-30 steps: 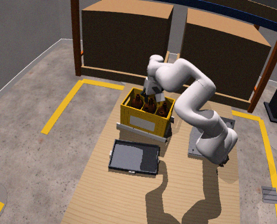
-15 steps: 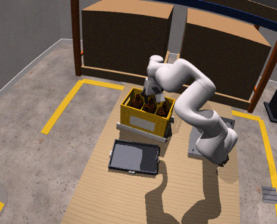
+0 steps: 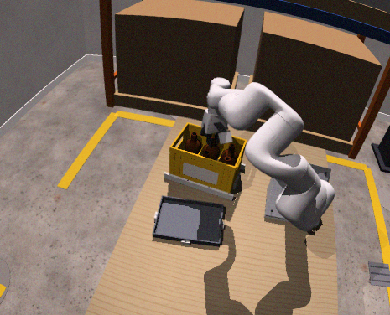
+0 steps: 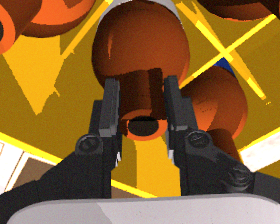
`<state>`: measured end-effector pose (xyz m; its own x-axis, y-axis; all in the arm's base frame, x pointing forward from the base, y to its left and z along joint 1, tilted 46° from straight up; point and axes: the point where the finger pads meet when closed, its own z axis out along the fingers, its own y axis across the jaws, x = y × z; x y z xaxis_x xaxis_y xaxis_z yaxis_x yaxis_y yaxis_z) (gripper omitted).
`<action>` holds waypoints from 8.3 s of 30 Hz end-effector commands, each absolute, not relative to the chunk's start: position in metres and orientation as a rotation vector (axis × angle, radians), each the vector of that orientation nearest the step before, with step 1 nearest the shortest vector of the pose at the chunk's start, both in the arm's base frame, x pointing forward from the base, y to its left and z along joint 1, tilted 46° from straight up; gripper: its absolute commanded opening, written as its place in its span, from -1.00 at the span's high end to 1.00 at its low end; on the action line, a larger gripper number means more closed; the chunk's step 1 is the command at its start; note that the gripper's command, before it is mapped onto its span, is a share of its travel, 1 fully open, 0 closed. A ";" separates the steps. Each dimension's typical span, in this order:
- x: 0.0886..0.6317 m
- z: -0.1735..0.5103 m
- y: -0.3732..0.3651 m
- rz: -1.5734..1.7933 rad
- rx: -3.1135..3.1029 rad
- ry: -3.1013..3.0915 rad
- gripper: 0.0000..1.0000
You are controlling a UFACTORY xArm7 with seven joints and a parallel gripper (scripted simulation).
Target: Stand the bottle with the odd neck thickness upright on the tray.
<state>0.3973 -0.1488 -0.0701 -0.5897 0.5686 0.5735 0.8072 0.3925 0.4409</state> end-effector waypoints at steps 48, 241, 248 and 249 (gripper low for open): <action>0.398 -0.069 -0.151 -1.011 -1.202 -2.329 -0.30; 0.407 0.041 -0.132 -1.011 -1.202 -2.329 -0.30; 0.408 0.035 -0.126 -1.011 -1.202 -2.329 -0.30; 0.408 0.034 -0.125 -1.011 -1.202 -2.329 -0.30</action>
<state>0.4070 -0.1268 0.0372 -0.5897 0.5690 0.5732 0.8072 0.3930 0.4403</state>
